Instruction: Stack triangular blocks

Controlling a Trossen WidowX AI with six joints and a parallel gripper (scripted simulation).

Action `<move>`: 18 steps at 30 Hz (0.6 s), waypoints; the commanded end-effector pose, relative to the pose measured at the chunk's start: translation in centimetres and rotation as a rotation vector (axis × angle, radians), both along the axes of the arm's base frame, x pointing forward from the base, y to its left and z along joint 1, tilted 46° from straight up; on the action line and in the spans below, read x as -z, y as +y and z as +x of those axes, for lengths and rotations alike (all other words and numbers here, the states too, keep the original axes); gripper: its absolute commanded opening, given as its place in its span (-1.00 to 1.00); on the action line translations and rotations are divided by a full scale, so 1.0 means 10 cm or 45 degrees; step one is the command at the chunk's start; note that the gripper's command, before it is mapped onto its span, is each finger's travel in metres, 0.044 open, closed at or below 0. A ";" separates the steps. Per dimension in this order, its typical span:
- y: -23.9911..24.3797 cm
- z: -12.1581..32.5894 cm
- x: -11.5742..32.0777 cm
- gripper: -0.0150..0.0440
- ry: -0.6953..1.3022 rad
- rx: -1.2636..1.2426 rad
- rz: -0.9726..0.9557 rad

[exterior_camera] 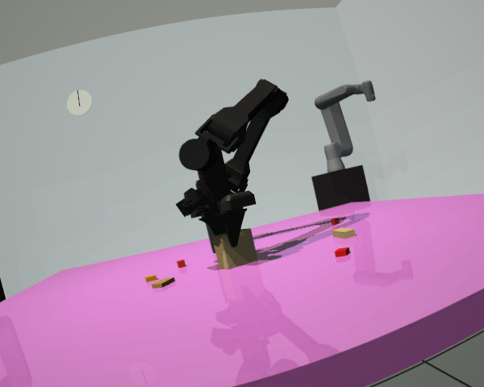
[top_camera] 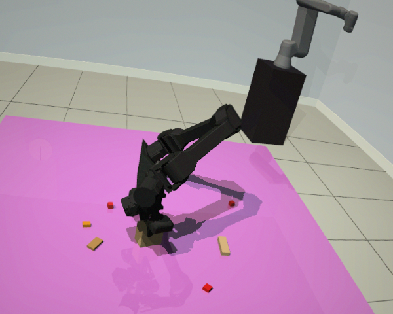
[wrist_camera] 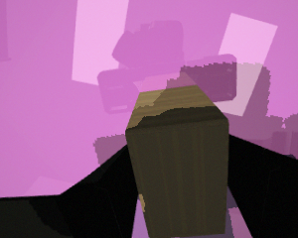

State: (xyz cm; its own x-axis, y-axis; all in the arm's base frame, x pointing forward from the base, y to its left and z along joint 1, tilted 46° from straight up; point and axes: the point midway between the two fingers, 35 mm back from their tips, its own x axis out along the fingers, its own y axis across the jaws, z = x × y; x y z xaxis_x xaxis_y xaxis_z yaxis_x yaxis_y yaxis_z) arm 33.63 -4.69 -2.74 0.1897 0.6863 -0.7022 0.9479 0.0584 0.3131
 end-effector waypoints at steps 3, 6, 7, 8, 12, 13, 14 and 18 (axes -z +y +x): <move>0.00 0.00 0.00 0.58 0.000 0.000 0.000; 0.00 0.00 0.00 0.84 0.000 0.000 0.000; 0.00 0.00 0.00 0.93 0.000 0.000 0.000; 0.00 0.00 0.00 1.00 0.000 0.000 0.000; 0.00 0.00 0.00 1.00 0.000 0.000 0.000; 0.00 0.00 0.00 1.00 0.000 0.000 0.000; 0.00 0.00 0.00 1.00 0.000 0.000 0.000; -0.17 -0.01 -0.14 1.00 0.001 0.001 -0.006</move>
